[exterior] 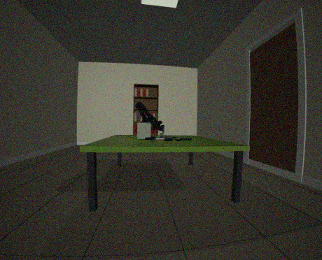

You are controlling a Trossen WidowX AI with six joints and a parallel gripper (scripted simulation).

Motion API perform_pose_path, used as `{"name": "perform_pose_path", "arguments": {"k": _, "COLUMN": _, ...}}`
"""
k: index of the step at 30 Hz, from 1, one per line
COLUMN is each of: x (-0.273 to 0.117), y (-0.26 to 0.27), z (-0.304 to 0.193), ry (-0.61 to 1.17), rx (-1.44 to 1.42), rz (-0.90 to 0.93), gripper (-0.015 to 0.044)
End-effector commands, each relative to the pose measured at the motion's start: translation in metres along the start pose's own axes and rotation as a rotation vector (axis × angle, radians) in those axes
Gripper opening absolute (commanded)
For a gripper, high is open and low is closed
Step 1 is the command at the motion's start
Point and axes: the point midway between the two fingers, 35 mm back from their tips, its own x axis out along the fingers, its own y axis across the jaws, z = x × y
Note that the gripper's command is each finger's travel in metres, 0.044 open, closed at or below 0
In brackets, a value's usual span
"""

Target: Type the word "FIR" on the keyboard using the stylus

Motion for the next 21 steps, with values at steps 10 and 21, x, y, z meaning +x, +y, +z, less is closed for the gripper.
{"name": "perform_pose_path", "arguments": {"k": 10, "x": 0.0056, "y": -0.0007, "z": -0.0031, "ry": -0.007, "rx": 0.004, "rz": -0.007, "gripper": 0.0081}}
{"name": "perform_pose_path", "arguments": {"k": 21, "x": 0.0104, "y": -0.0009, "z": -0.0112, "ry": -0.007, "rx": 0.005, "rz": -0.007, "gripper": 0.0081}}
